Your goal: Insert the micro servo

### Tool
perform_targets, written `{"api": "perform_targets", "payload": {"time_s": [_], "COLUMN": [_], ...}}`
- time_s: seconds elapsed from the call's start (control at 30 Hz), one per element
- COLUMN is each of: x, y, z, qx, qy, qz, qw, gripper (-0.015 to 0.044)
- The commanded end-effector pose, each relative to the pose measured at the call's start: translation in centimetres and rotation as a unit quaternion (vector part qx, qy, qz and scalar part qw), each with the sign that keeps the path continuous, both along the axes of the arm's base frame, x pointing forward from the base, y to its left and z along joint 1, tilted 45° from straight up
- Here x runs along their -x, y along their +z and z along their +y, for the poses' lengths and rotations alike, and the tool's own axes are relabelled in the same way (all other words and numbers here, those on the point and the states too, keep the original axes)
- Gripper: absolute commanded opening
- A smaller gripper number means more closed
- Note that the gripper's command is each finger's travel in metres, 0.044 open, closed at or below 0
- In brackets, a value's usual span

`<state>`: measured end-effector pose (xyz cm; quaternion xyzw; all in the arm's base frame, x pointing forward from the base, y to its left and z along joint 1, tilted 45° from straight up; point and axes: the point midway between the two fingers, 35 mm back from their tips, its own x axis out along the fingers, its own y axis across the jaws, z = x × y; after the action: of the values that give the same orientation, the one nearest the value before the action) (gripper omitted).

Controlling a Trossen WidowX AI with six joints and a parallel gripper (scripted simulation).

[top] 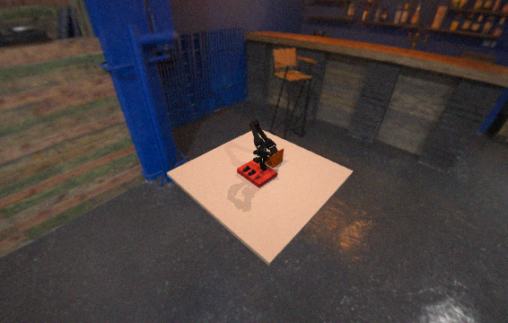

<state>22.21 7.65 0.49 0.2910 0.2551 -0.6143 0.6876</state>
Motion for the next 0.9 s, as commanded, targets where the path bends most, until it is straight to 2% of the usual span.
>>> {"api": "perform_targets", "payload": {"time_s": [0.0,0.33,0.87], "x": [0.0,0.1,0.1], "y": [-1.1,-2.5,-2.5], "z": [1.3,2.9,2.9], "qx": [-0.005,-0.002,0.029], "qy": [-0.001,0.019,0.209], "qz": [-0.003,0.017,0.202], "qw": [1.000,1.000,0.956], "gripper": [0.0000,0.0000,0.0000]}}
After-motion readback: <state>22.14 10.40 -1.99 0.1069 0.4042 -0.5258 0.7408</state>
